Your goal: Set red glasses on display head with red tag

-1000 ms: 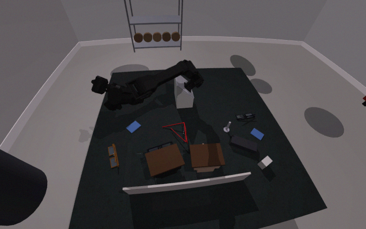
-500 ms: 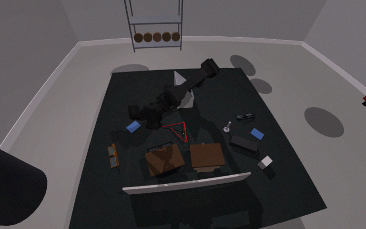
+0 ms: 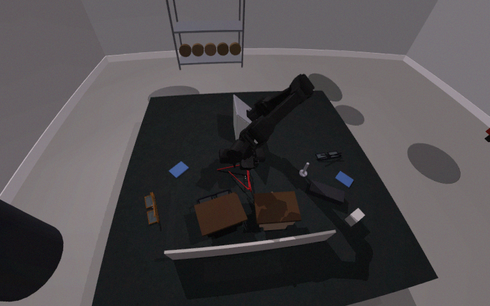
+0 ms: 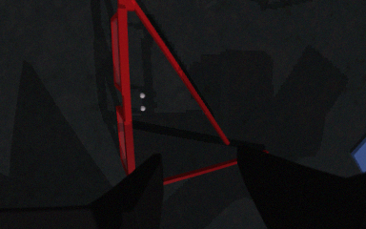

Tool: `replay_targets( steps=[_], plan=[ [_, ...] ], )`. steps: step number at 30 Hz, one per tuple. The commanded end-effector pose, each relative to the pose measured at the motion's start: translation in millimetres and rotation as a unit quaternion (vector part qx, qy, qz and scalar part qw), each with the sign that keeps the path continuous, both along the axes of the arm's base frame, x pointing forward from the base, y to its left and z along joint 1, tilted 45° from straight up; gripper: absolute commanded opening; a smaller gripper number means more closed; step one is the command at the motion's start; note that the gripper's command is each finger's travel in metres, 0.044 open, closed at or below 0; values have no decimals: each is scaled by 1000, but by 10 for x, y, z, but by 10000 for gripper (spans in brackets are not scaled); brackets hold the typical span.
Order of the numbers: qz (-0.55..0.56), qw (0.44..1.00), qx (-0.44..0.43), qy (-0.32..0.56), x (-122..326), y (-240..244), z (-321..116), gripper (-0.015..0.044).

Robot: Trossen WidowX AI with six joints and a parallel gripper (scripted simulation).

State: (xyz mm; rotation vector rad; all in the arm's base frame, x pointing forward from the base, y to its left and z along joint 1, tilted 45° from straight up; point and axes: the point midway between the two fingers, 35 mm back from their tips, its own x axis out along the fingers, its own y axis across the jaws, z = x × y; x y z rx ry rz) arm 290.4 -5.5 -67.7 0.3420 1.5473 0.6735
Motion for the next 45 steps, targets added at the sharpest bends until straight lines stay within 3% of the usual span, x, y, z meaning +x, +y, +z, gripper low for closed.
replay_targets(
  steps=[1, 9, 12, 45],
  plan=[
    [-36, 997, 61, 32, -201, 299, 168, 200],
    [-36, 997, 61, 32, -234, 279, 154, 200],
    [-36, 997, 61, 32, -234, 279, 154, 121],
    [-36, 997, 60, 32, -260, 532, -69, 120]
  ],
)
